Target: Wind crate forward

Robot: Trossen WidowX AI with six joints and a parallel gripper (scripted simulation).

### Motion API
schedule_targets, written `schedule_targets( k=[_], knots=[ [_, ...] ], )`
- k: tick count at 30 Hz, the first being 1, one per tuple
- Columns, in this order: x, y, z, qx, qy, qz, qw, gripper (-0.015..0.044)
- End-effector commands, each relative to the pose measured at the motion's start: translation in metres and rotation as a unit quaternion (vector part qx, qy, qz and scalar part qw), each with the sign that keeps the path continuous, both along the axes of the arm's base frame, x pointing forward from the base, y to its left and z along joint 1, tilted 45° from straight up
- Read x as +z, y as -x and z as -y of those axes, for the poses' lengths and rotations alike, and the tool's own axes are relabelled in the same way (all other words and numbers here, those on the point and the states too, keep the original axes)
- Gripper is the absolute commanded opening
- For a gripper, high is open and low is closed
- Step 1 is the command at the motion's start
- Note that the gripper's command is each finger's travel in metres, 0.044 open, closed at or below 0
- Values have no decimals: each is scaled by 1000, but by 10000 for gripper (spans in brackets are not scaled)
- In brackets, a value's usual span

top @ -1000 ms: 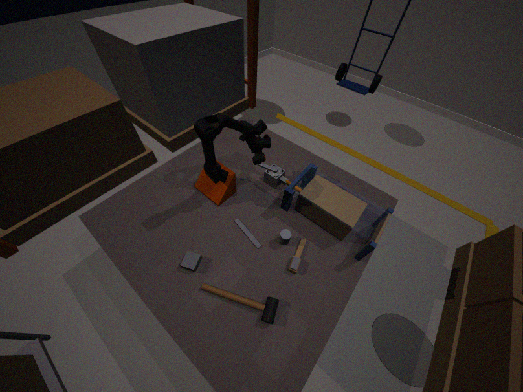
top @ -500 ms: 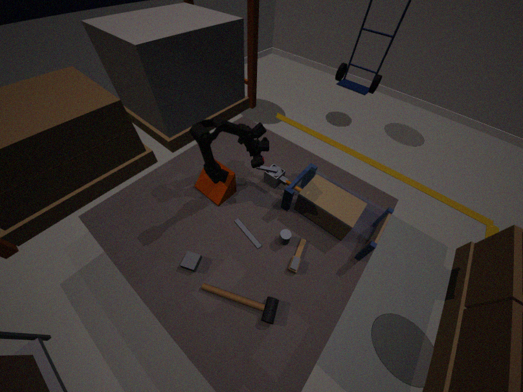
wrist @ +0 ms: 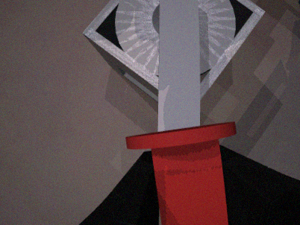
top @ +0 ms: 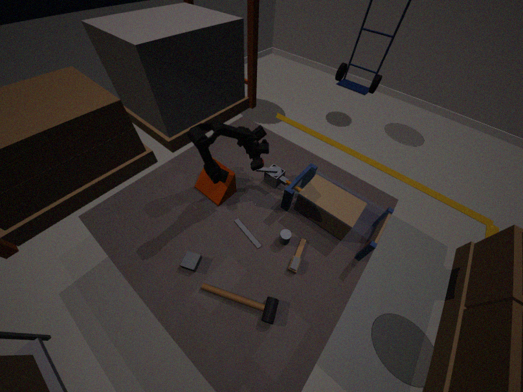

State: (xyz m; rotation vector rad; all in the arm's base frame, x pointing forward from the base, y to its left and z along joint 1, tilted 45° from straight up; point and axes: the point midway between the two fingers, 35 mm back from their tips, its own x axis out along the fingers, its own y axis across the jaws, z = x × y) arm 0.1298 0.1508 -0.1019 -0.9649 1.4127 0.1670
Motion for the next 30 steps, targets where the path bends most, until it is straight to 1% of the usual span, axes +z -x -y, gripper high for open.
schedule_targets(
  k=[1,30],
  knots=[
    [6,-8,12,1,13,10,1000,0],
    [21,-39,32,1,15,12,1000,0]
  ],
)
